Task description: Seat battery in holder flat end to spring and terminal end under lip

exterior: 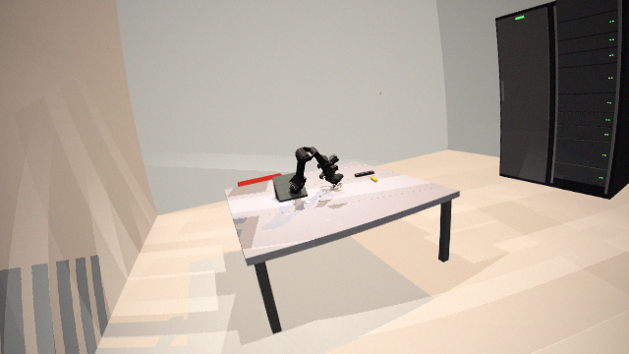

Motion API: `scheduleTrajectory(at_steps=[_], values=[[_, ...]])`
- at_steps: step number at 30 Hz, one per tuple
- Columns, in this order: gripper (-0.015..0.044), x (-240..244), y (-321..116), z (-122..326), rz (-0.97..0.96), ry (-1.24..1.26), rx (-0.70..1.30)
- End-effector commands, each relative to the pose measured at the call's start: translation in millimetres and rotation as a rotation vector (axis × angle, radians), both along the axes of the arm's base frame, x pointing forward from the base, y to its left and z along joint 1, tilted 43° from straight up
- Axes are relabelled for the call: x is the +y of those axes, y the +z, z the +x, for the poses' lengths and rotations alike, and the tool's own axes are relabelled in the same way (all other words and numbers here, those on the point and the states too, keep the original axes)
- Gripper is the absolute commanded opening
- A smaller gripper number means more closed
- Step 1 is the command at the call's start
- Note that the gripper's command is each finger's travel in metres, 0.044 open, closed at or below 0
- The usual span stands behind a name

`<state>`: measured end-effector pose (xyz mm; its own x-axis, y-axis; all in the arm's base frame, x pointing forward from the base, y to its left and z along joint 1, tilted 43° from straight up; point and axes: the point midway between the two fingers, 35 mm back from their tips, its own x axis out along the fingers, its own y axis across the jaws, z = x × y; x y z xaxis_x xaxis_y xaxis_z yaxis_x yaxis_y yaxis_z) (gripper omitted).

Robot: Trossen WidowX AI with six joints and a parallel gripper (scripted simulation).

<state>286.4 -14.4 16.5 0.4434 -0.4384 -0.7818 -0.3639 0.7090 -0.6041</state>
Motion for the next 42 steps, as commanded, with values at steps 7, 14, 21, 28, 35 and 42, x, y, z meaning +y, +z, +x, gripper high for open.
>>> scheduleTrajectory(at_steps=[7,14,21,28,35,42], values=[[0.0062,-1.9,-2.3,-3.9,-0.006,-0.008,0.015],[0.0062,-1.9,-2.1,-3.9,-0.005,-0.009,0.016],[0.0062,-1.9,-2.2,-3.9,-0.006,-0.010,0.018],[0.0062,-2.0,-3.5,-2.2,-0.010,-0.034,0.044],[0.0062,-2.1,-5.0,-0.4,-0.016,-0.060,0.073],[0.0062,-2.1,-6.3,1.4,-0.022,-0.084,0.103]])
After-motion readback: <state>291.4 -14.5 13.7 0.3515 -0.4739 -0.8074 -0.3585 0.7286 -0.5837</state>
